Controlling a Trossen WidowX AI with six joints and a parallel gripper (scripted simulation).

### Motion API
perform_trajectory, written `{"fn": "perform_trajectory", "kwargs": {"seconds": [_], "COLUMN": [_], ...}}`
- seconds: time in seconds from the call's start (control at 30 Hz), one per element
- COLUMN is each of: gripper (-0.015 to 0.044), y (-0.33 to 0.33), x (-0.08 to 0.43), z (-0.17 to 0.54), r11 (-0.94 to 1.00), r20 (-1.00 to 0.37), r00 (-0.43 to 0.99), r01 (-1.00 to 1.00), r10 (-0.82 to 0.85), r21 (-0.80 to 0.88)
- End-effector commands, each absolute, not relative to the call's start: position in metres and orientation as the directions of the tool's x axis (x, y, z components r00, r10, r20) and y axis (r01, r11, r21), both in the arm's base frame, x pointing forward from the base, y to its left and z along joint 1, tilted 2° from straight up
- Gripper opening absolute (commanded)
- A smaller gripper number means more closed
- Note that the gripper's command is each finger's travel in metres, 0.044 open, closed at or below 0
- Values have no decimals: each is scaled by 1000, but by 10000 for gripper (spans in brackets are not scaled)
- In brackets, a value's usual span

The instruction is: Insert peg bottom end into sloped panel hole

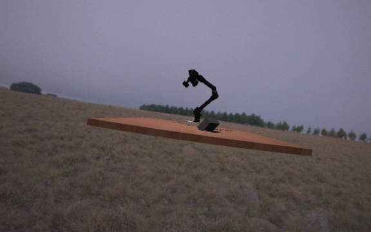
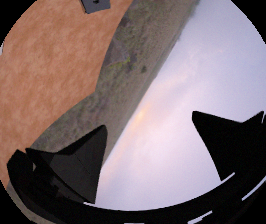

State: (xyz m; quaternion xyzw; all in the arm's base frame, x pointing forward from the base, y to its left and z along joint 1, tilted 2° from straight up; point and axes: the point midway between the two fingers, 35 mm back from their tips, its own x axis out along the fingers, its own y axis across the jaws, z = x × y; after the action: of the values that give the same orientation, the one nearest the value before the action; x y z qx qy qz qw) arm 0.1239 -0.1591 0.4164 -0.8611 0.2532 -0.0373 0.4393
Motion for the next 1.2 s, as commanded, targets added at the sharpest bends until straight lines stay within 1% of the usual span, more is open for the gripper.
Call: {"fn": "perform_trajectory", "kwargs": {"seconds": [0.0, 0.57, 1.17], "gripper": [440, 440, 440], "y": [-165, -175, -173], "x": [129, 158, 195], "z": [407, 377, 342], "r11": [-416, -156, 116], "r20": [-188, -298, -425], "r00": [876, 896, 884], "r01": [-388, -363, -409], "r10": [-445, -329, -196], "r21": [-822, -919, -905]}}
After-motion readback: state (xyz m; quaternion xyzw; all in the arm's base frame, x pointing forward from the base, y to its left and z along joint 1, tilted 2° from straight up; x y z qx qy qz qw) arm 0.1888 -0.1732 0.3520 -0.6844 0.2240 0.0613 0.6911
